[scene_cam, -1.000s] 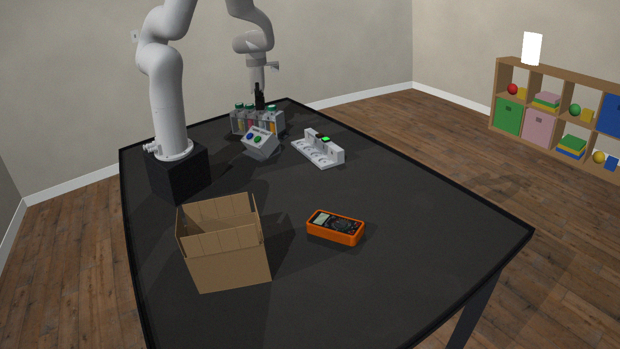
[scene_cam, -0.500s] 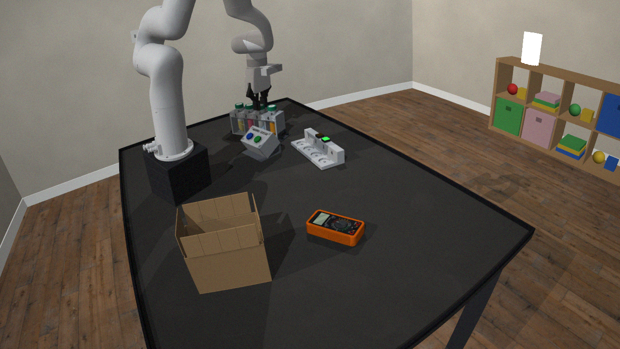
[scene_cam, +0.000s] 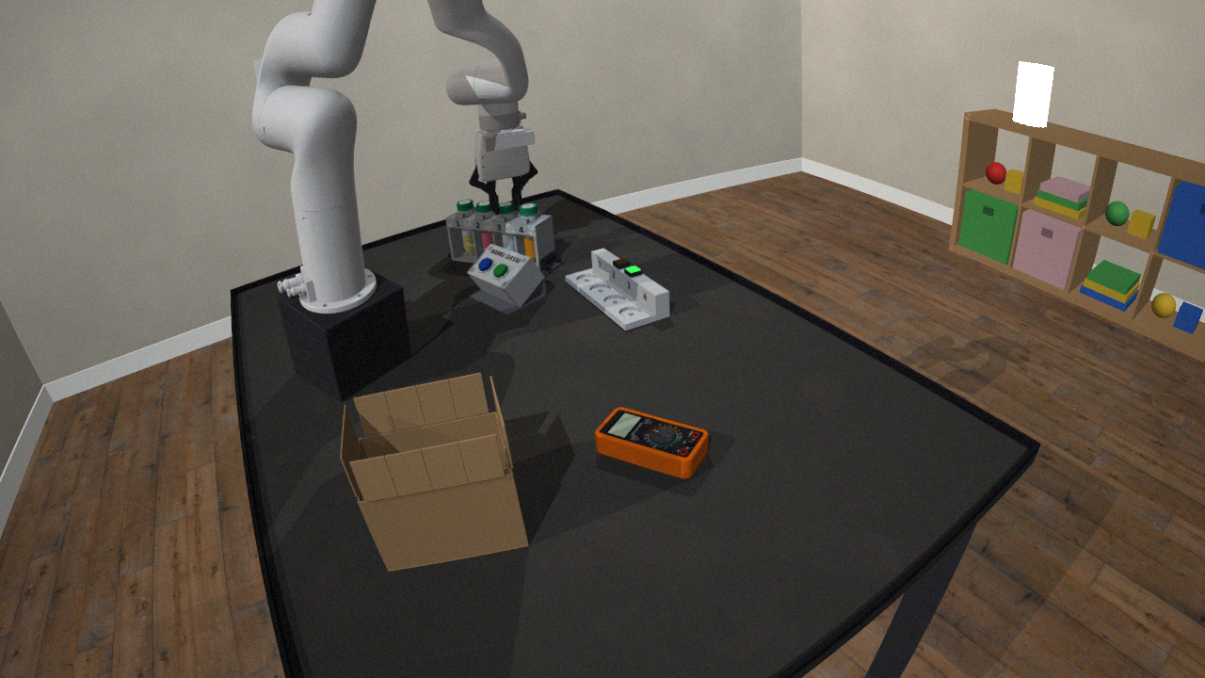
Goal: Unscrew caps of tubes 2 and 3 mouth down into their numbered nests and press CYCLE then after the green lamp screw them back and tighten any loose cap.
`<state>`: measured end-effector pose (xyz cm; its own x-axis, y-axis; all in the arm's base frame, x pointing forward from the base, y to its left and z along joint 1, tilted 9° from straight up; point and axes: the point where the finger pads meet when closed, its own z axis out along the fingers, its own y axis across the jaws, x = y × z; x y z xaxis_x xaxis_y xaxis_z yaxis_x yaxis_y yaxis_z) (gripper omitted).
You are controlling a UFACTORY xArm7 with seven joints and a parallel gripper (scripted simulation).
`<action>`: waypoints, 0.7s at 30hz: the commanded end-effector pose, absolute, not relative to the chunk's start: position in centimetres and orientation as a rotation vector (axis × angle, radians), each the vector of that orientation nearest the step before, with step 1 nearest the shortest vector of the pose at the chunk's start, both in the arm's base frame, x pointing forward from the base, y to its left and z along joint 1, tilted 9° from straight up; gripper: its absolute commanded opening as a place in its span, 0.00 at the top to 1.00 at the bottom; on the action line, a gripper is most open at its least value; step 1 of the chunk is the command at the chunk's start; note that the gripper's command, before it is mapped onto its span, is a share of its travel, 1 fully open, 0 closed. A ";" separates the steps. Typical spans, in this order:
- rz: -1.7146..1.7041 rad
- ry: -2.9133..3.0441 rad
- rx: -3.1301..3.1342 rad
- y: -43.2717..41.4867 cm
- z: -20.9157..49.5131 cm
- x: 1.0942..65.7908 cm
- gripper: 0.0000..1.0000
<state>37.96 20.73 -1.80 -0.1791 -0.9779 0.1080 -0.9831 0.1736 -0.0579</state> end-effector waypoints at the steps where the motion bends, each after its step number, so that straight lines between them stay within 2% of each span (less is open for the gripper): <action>1: 0.225 -2.439 1.908 20.9 -1.7 38.1 1.00; 3: 0.225 -2.439 1.908 20.9 -1.7 38.1 1.00; 4: 0.225 -2.439 1.908 20.9 -1.7 38.1 0.54; 16: 0.225 -2.439 1.908 20.9 -1.7 38.1 0.54; 21: 0.212 -2.073 2.270 20.9 -1.7 38.1 0.54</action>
<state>37.94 20.73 -1.81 -0.1464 -0.9802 0.1334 -0.9872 0.1362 -0.0824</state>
